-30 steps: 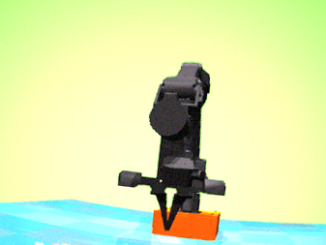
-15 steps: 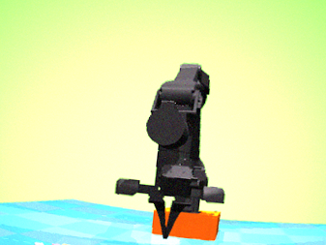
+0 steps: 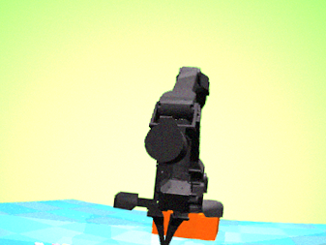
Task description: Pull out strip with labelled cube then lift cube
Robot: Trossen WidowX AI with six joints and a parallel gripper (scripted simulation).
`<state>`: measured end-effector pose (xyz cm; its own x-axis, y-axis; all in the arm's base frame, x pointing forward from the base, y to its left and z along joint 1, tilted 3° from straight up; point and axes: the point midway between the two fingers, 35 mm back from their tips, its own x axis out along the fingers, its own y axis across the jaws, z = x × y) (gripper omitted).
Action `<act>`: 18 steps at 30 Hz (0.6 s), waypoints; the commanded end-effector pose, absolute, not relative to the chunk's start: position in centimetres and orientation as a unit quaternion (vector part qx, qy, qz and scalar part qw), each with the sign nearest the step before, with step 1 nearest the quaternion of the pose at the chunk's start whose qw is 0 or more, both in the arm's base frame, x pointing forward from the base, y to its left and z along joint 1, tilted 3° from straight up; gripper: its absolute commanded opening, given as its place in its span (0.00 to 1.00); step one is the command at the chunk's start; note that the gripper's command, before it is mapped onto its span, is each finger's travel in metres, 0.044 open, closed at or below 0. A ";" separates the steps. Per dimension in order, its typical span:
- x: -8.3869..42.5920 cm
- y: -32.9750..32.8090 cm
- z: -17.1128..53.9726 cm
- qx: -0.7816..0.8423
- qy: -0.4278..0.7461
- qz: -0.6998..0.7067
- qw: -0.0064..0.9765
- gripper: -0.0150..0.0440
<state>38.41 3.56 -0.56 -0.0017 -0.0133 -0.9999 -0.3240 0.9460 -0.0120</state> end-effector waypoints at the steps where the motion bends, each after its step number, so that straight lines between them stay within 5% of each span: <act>1: 38.2 3.6 -1.5 -0.121 0.702 0.115 0.692 0.25; 18: 38.1 3.4 -3.8 -0.121 0.702 0.115 0.692 0.25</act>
